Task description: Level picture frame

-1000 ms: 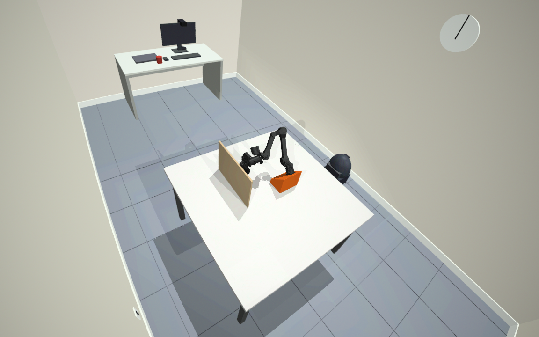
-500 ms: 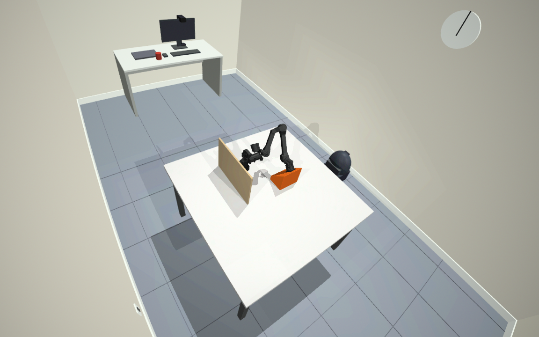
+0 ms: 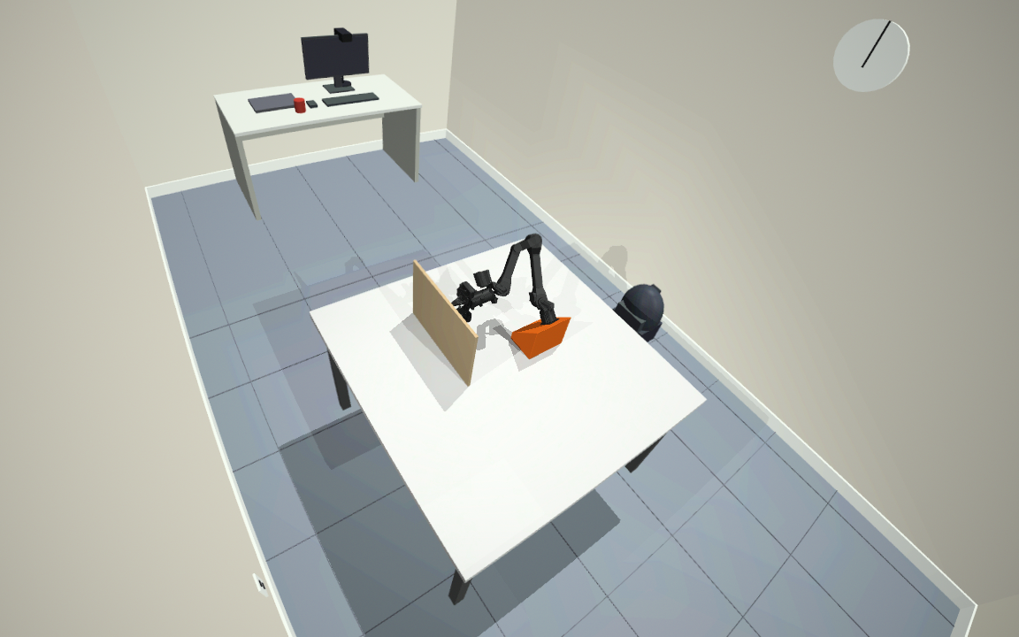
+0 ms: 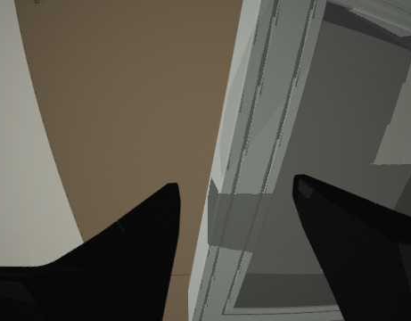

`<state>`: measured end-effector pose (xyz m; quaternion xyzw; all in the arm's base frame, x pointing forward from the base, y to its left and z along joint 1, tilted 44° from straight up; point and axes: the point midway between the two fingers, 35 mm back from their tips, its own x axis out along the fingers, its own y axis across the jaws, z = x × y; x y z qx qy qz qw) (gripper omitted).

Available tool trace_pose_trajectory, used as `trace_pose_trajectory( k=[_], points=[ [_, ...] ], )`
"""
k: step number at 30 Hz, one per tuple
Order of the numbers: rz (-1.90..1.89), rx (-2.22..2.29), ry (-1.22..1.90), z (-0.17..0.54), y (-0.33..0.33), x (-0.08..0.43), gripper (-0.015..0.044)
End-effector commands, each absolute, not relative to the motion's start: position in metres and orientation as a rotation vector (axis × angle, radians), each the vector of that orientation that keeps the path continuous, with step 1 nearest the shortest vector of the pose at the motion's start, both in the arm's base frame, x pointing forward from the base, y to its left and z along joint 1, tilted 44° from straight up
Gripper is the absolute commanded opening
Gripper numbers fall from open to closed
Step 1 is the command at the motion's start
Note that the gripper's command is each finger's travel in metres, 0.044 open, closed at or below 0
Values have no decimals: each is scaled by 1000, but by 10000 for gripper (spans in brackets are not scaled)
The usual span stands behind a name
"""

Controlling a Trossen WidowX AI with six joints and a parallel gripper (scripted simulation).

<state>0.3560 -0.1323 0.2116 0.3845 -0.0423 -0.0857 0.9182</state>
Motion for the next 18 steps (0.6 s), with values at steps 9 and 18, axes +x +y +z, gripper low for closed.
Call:
trace_pose_trajectory(
  k=[9,18],
  points=[
    [-154,1013,-103,214,-126,285,260],
    [-152,1082,-114,213,-122,259,260]
  ],
)
